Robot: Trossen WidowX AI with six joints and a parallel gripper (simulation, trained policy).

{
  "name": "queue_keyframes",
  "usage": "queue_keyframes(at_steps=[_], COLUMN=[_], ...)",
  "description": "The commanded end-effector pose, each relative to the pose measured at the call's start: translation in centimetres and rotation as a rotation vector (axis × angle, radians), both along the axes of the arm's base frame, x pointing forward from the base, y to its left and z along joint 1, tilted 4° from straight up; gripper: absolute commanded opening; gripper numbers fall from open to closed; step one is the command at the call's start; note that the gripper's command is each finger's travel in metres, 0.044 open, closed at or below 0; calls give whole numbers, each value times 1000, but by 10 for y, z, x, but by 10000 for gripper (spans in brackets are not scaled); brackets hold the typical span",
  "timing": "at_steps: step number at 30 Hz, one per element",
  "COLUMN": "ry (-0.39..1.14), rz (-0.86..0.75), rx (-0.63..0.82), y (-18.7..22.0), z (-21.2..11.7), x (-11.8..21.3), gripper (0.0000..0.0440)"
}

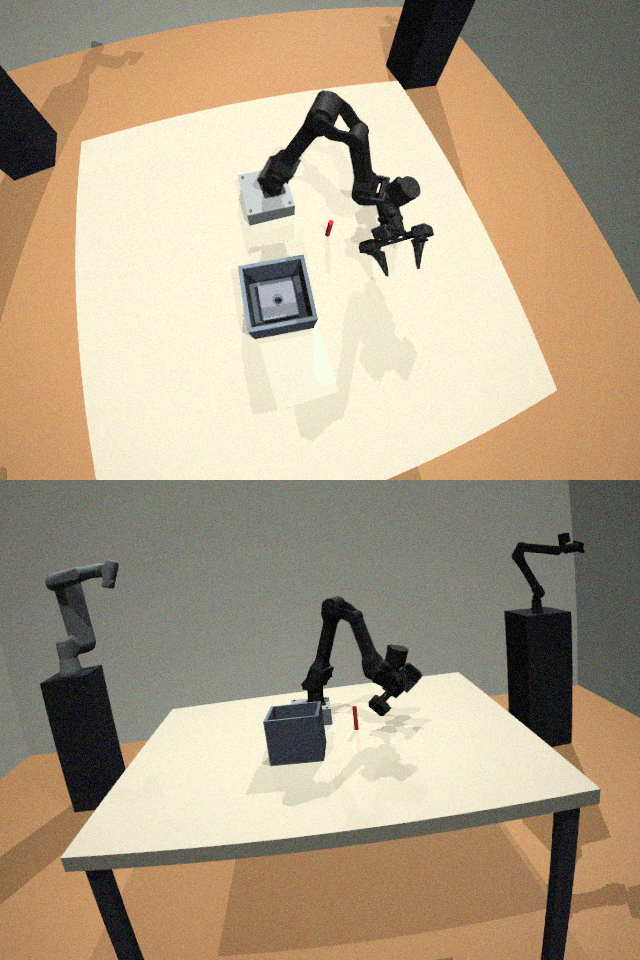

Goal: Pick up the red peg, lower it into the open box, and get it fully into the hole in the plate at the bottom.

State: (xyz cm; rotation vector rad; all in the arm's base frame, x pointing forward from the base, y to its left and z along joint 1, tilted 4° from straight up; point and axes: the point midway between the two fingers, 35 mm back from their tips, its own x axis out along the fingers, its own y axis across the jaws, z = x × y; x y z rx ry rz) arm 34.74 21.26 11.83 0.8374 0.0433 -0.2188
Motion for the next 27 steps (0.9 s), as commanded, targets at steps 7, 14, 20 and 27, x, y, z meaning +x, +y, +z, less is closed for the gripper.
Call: queue_keyframes(at_steps=[7, 14, 20, 27], ry=[188, 430, 608, 782], rz=[89, 121, 109, 74], rx=[46, 160, 248, 336], y=[7, -10, -32, -57], z=[5, 27, 41, 51], x=[31, 37, 21, -10], gripper=[438, 427, 420, 418])
